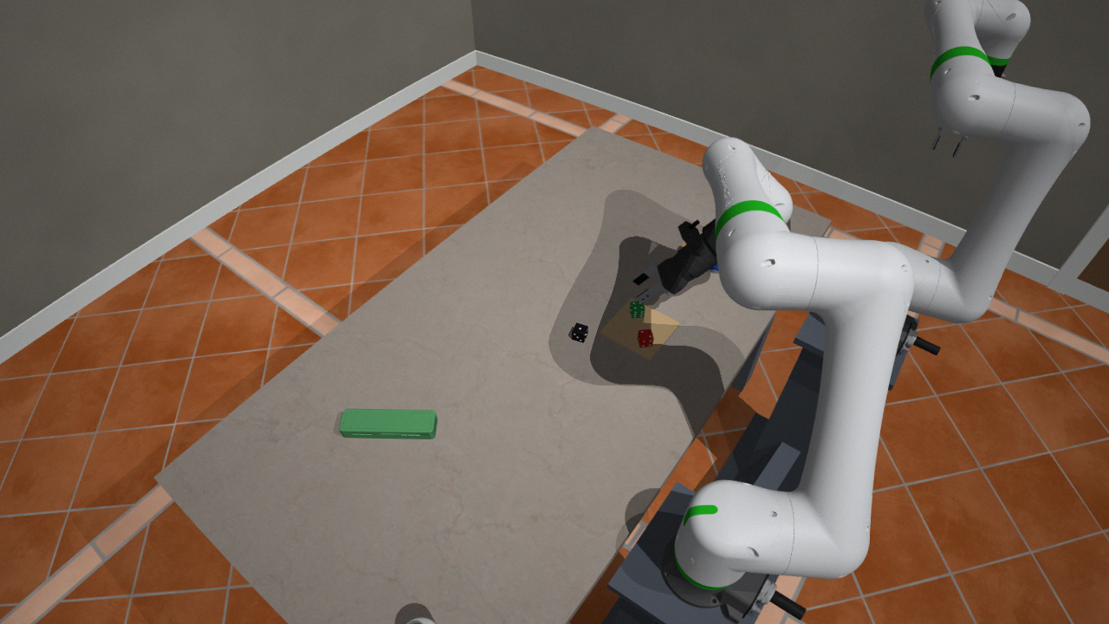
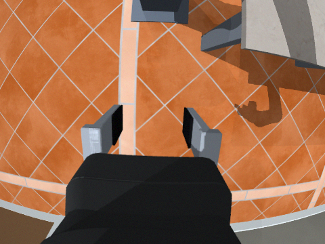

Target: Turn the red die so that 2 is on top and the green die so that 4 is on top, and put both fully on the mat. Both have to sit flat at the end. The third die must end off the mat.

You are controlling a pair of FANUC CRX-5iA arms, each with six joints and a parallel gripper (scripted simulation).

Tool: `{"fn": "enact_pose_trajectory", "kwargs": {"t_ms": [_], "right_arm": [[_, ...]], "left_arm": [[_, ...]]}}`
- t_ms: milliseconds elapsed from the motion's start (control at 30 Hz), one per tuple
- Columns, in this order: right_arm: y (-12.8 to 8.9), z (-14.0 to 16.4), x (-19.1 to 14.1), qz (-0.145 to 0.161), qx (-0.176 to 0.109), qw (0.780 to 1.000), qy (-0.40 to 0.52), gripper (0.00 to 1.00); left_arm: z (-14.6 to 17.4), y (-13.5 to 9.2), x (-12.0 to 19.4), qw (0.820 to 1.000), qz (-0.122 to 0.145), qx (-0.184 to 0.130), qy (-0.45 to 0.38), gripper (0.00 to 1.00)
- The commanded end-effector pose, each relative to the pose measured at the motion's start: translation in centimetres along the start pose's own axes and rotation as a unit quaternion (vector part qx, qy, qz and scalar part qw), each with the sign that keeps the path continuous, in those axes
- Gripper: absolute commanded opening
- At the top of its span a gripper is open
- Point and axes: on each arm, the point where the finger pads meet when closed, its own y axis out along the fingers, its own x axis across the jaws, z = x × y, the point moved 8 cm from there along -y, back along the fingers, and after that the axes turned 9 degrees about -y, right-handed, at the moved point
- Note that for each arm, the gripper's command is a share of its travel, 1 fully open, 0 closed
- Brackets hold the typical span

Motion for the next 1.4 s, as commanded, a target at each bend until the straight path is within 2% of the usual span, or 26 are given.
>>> {"fn": "enact_pose_trajectory", "kwargs": {"t_ms": [0,133,200,433,500,700,767,1033,1100,1267,1367], "right_arm": [[-0.1,0.0,0.0,0.000,-0.001,1.000,0.000,1.00],[-0.1,0.0,0.0,0.000,-0.001,1.000,0.000,1.00],[-0.1,0.0,0.0,0.000,-0.001,1.000,0.000,1.00],[-0.1,0.0,0.0,0.000,-0.001,1.000,0.000,1.00],[-0.1,0.0,0.0,0.000,-0.001,1.000,0.000,1.00],[-0.1,0.0,0.0,0.000,-0.001,1.000,0.000,1.00],[-0.1,0.0,0.0,0.000,-0.001,1.000,0.000,1.00],[-0.1,0.0,0.0,0.000,-0.001,1.000,0.000,1.00],[-0.1,0.0,0.0,0.000,-0.001,1.000,0.000,1.00],[-0.1,0.0,0.0,0.000,-0.001,1.000,0.000,1.00],[-0.1,0.0,0.0,0.000,-0.001,1.000,0.000,1.00]], "left_arm": [[0.7,0.0,0.1,0.999,0.005,-0.036,0.000,1.00],[1.8,0.1,0.3,0.995,0.015,-0.097,0.000,1.00],[2.2,0.2,0.4,0.993,0.017,-0.116,-0.001,1.00],[2.4,0.2,0.4,0.992,0.019,-0.126,-0.001,1.00],[2.6,0.3,0.4,0.990,0.021,-0.139,0.000,1.00],[4.0,0.9,0.6,0.974,0.035,-0.224,0.000,1.00],[4.4,1.0,0.7,0.969,0.037,-0.243,0.000,1.00],[4.6,1.1,0.7,0.966,0.040,-0.257,0.000,1.00],[4.9,1.4,0.8,0.960,0.043,-0.276,0.000,1.00],[6.0,2.2,0.9,0.936,0.055,-0.347,0.000,1.00],[6.4,2.5,1.0,0.927,0.057,-0.370,0.000,1.00]]}}
